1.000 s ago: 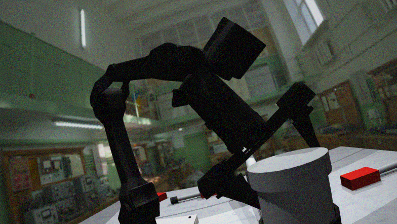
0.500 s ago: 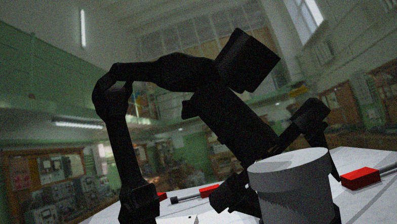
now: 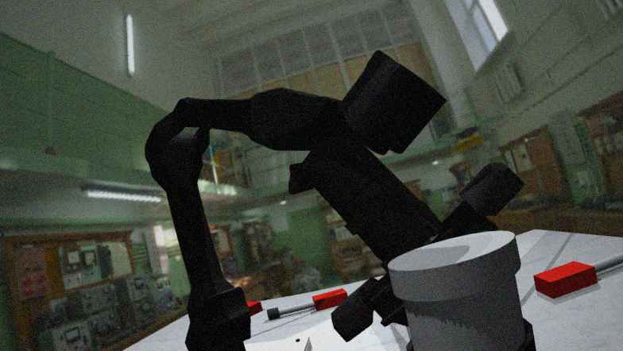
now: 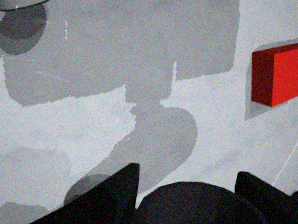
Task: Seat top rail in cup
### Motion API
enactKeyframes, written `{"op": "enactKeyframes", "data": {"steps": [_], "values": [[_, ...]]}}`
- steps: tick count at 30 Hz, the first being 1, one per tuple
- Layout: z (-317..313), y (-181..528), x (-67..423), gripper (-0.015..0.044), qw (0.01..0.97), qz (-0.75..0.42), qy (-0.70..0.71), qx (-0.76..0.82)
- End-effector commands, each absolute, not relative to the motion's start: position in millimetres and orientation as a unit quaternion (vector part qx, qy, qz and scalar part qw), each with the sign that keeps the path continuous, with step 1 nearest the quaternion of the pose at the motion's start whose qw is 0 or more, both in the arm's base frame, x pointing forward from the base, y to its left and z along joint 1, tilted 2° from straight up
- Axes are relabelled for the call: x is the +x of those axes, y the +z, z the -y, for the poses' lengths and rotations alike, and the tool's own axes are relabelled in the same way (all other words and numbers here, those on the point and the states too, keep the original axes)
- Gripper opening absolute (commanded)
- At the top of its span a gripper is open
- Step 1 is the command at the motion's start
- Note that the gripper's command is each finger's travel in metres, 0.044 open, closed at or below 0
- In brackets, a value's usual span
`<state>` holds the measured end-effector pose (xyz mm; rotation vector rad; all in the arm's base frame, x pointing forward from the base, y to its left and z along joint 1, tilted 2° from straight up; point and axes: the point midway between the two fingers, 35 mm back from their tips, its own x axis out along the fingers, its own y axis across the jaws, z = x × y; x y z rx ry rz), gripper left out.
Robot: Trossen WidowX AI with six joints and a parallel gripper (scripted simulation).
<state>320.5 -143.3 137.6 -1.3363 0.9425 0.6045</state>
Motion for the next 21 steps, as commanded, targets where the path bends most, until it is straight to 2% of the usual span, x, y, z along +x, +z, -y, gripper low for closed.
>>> {"op": "enactKeyframes", "data": {"steps": [1,2,5,7,21], "values": [[143.7,137.1,320.6,0.0099,0.644,-0.415,0.264,-0.586],[143.7,137.1,320.6,0.0072,0.644,-0.415,0.264,-0.586],[143.7,137.1,320.6,0.0053,0.644,-0.415,0.264,-0.586],[143.5,137.1,319.7,0.0,0.642,-0.412,0.267,-0.589],[142.0,136.6,310.8,0.0,0.626,-0.385,0.299,-0.609]]}}
